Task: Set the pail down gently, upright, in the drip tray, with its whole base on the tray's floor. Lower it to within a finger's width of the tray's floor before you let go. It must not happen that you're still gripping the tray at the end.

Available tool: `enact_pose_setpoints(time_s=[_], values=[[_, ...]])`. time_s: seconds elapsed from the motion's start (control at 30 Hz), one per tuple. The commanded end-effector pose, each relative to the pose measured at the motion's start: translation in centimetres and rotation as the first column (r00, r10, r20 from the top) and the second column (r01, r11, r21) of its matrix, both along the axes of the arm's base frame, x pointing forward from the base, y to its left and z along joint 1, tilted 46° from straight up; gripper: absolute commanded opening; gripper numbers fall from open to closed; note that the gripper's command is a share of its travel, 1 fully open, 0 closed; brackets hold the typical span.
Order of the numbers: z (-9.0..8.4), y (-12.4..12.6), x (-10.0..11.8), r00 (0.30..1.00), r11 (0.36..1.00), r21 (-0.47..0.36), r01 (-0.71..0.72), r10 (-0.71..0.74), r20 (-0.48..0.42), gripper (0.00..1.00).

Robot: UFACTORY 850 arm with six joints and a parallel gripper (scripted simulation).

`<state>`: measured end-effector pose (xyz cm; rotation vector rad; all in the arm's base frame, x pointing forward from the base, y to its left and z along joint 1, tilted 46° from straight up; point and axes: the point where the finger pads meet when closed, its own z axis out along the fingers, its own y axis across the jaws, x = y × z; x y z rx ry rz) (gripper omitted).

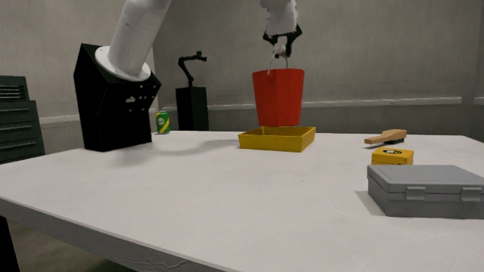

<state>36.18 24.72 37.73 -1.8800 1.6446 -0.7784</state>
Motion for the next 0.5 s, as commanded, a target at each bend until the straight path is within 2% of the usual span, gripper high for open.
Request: enact_pose_setpoints(time_s=[0.0, 0.47], values=[[-0.2, 0.1, 0.3, 1.0, 1.0, 0.001, 0.0, 0.0, 0.001, 0.0], [-1.3, 0.1, 1.4, 1.0, 1.0, 0.001, 0.0, 0.0, 0.001, 0.0]])
